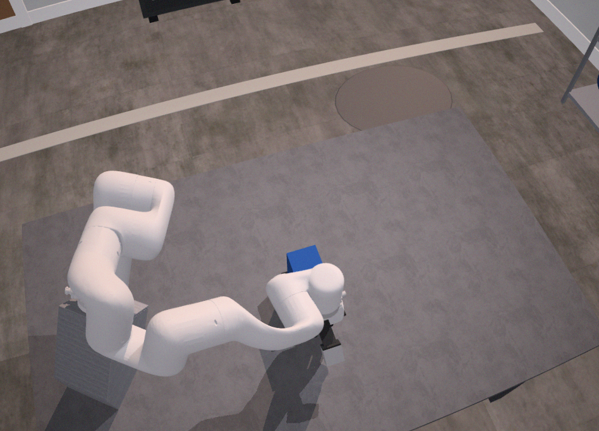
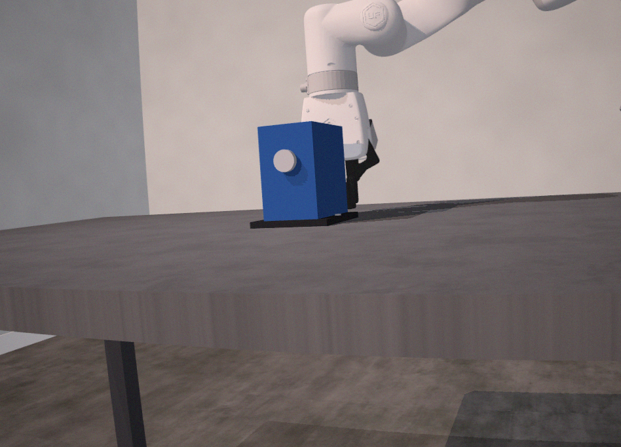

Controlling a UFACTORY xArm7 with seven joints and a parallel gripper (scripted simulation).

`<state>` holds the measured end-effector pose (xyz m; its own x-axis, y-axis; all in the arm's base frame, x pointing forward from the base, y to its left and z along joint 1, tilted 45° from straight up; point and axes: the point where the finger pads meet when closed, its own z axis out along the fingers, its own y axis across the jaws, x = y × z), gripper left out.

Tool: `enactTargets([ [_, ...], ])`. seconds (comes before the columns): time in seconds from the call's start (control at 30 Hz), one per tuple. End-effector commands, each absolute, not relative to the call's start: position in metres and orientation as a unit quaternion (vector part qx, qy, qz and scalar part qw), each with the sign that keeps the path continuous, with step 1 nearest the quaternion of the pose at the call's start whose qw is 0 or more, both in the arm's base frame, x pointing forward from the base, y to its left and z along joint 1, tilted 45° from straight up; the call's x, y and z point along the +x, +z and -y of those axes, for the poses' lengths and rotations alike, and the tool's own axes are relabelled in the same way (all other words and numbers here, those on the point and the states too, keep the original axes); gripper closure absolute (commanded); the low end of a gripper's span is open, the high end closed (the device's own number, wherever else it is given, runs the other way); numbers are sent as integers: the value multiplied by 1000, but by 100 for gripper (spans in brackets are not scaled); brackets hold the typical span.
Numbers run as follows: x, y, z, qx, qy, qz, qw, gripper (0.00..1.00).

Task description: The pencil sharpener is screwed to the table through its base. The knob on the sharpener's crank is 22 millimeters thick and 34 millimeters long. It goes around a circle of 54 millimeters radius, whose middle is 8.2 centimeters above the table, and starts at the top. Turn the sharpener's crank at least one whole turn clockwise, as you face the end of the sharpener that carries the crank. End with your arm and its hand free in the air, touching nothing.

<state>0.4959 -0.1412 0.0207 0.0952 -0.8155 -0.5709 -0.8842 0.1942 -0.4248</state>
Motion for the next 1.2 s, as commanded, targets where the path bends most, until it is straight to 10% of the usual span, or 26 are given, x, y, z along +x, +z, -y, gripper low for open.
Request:
enactTargets([
  [0.0, 488, 20, 143, -632, 43, -672, 383, 100],
  [1.17, 439, 31, 156, -632, 43, -672, 383, 100],
])
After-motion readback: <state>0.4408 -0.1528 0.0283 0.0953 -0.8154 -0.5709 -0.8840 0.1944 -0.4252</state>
